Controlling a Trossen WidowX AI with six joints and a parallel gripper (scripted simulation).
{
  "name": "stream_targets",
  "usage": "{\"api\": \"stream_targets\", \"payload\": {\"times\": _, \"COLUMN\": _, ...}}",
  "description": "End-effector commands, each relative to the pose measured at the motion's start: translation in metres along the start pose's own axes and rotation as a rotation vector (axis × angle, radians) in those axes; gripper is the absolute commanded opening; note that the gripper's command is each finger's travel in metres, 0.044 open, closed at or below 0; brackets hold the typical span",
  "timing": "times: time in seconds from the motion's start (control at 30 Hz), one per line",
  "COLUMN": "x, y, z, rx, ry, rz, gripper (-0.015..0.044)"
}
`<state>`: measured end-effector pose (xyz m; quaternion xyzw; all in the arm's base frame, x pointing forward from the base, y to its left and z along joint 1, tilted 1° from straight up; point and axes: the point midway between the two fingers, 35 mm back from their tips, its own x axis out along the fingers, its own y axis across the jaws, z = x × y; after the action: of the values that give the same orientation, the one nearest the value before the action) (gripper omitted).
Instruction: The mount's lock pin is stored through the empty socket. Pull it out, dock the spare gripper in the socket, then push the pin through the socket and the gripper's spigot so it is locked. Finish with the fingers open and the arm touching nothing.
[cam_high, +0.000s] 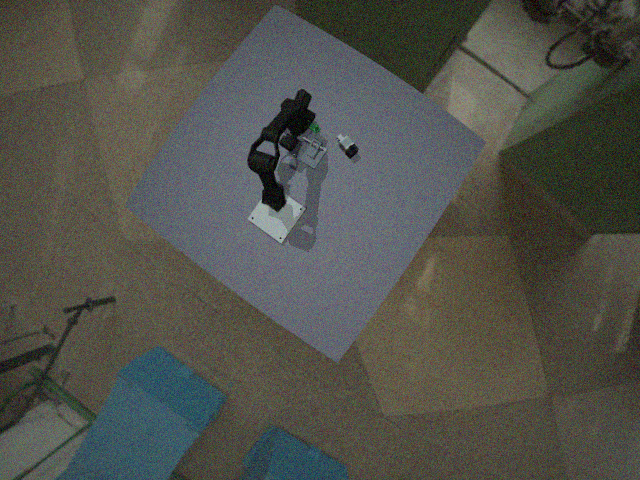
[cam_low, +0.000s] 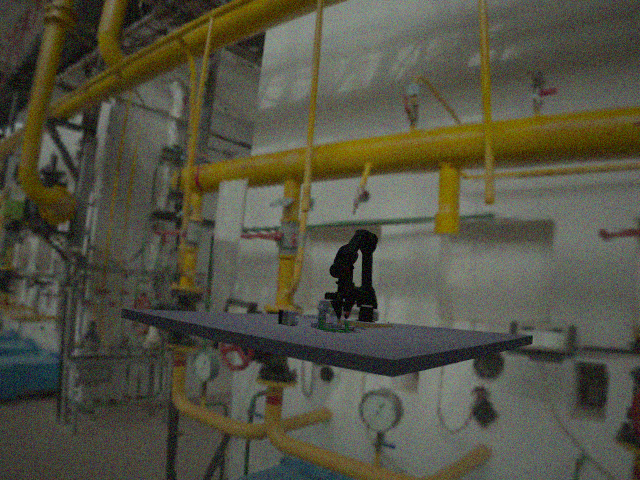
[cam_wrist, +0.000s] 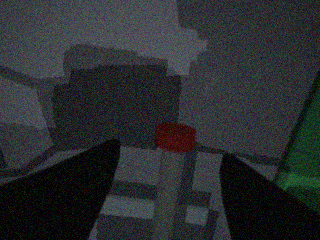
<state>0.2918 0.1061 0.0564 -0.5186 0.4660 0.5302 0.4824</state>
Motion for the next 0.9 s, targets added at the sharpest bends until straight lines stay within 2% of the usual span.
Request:
{"api": "stream_targets", "payload": {"times": 0.0, "x": 0.0013, "y": 0.0005, "z": -0.0006, "rx": 0.003, "ry": 0.005, "rz": 0.001, "gripper": 0.0142}}
{"api": "stream_targets", "payload": {"times": 0.17, "x": 0.0013, "y": 0.0005, "z": -0.0006, "rx": 0.003, "ry": 0.005, "rz": 0.001, "gripper": 0.0011}}
{"api": "stream_targets", "payload": {"times": 0.2, "x": 0.0013, "y": 0.0005, "z": -0.0006, "rx": 0.003, "ry": 0.005, "rz": 0.001, "gripper": 0.0}}
{"api": "stream_targets", "payload": {"times": 0.5, "x": 0.0012, "y": 0.0005, "z": -0.0005, "rx": 0.003, "ry": 0.002, "rz": 0.001, "gripper": 0.0}}
{"api": "stream_targets", "payload": {"times": 0.87, "x": -0.0079, "y": 0.0002, "z": 0.006, "rx": -0.002, "ry": -0.128, "rz": 0.004, "gripper": 0.0}}
